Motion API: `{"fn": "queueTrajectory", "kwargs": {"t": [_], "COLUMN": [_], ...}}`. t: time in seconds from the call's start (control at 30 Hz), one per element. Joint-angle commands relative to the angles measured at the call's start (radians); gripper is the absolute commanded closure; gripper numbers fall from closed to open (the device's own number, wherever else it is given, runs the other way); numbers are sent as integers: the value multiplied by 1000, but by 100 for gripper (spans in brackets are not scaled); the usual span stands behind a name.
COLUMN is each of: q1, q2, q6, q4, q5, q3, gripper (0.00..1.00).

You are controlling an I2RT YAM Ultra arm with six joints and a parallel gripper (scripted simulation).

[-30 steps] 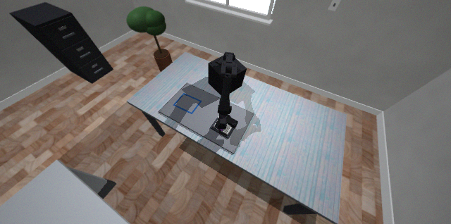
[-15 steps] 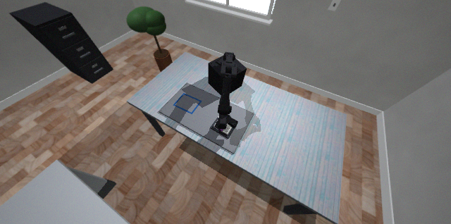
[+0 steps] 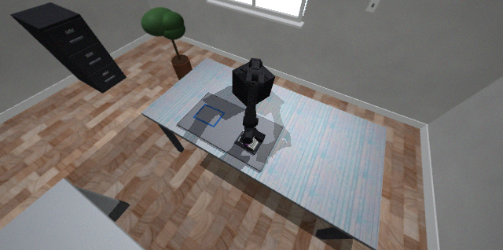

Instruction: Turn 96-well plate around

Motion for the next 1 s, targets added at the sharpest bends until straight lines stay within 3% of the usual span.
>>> {"fn": "queueTrajectory", "kwargs": {"t": [0.0,0.97], "q1": [-2,-10], "q2": [-41,-164], "q6": [0,-8], "q4": [-27,-116], "q5": [-5,-6], "q3": [0,-35], "gripper": [100,100]}}
